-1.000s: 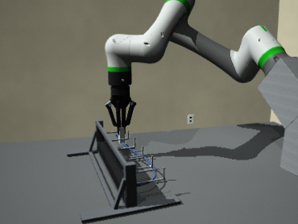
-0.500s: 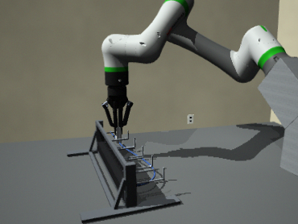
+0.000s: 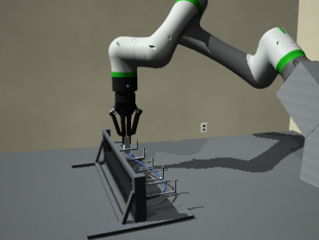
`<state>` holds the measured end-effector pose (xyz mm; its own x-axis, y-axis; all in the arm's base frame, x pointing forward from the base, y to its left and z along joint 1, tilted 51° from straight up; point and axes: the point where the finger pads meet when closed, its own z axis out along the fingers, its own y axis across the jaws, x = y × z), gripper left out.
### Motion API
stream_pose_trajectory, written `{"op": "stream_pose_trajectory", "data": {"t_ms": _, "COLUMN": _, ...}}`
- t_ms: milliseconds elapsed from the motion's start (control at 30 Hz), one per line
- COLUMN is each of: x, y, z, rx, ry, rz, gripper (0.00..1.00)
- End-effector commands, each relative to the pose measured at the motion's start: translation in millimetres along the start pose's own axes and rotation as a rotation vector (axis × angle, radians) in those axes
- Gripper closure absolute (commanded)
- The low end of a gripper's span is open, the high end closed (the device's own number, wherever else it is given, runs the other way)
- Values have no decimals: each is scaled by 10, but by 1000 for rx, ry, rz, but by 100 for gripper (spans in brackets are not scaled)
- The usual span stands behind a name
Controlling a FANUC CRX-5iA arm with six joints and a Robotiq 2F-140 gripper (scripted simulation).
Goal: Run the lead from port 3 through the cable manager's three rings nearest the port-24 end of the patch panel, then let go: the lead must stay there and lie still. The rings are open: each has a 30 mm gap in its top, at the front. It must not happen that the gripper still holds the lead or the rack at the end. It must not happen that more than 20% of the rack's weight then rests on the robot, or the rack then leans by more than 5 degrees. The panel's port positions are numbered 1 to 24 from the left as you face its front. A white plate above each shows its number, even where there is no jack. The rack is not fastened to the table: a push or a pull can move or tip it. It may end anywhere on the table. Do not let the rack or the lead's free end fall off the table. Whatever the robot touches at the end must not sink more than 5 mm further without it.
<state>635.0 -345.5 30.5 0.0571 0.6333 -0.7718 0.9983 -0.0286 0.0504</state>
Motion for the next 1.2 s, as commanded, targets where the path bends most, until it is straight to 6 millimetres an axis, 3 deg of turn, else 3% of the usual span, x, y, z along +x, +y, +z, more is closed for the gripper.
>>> {"op": "stream_pose_trajectory", "data": {"t_ms": 0, "x": 1, "y": 3, "z": -3, "rx": -1, "ry": 0, "rz": 0, "gripper": 100}}
{"op": "stream_pose_trajectory", "data": {"t_ms": 133, "x": 1, "y": 3, "z": -3, "rx": -1, "ry": 0, "rz": 0, "gripper": 100}}
{"op": "stream_pose_trajectory", "data": {"t_ms": 167, "x": 1, "y": 3, "z": -3, "rx": -1, "ry": 0, "rz": 0, "gripper": 80}}
{"op": "stream_pose_trajectory", "data": {"t_ms": 1167, "x": 1, "y": 3, "z": -3, "rx": -1, "ry": 0, "rz": 0, "gripper": 80}}
